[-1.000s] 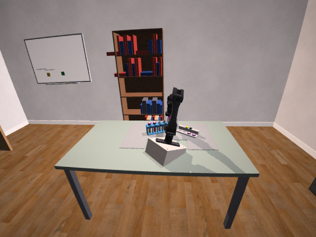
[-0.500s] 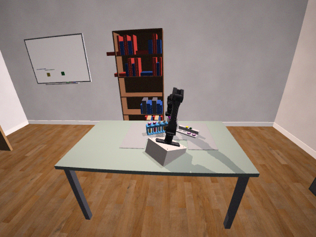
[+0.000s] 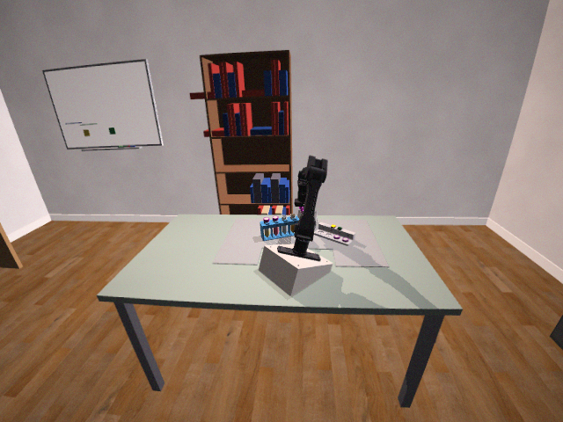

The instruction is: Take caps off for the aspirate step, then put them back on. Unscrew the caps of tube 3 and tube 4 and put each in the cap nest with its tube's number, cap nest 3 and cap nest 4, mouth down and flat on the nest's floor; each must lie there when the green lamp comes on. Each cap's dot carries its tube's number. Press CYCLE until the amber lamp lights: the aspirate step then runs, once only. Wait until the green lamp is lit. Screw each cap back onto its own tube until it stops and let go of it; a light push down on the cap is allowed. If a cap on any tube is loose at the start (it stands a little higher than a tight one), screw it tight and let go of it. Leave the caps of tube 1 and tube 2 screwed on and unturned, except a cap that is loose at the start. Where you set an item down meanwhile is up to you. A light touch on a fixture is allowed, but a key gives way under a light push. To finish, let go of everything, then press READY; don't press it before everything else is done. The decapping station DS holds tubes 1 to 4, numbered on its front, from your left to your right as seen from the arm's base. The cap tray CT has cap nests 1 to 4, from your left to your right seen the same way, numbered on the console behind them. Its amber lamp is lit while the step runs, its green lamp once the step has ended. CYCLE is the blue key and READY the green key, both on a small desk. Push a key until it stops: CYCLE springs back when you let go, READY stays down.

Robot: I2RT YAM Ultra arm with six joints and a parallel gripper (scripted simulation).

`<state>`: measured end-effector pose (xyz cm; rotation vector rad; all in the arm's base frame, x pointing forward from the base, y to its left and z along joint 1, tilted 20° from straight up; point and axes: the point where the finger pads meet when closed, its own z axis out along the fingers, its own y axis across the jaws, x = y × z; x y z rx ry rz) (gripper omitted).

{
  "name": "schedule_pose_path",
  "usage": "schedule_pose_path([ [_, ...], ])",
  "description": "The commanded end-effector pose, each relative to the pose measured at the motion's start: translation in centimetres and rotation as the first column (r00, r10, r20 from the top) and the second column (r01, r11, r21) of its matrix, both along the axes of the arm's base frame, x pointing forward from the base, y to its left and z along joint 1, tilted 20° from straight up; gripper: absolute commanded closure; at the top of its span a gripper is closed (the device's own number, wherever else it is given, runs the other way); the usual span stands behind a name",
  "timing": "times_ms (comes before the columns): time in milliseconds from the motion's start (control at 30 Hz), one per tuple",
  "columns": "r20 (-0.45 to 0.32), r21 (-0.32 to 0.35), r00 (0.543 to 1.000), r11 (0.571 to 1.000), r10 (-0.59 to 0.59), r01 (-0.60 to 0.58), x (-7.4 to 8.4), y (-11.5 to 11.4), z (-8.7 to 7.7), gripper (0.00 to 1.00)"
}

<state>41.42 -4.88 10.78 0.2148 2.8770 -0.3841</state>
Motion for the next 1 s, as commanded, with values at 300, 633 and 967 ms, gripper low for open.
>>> schedule_pose_path([
  [300,0.018,0.0,1.0,1.0,0.004,-0.004,0.1,0.3,1.2,1.0],
  [633,0.017,0.001,1.0,1.0,0.004,-0.004,-0.4,1.0,3.4,1.0],
  [967,0.017,0.001,1.0,1.0,0.004,-0.004,-0.5,1.1,3.7,1.0],
])
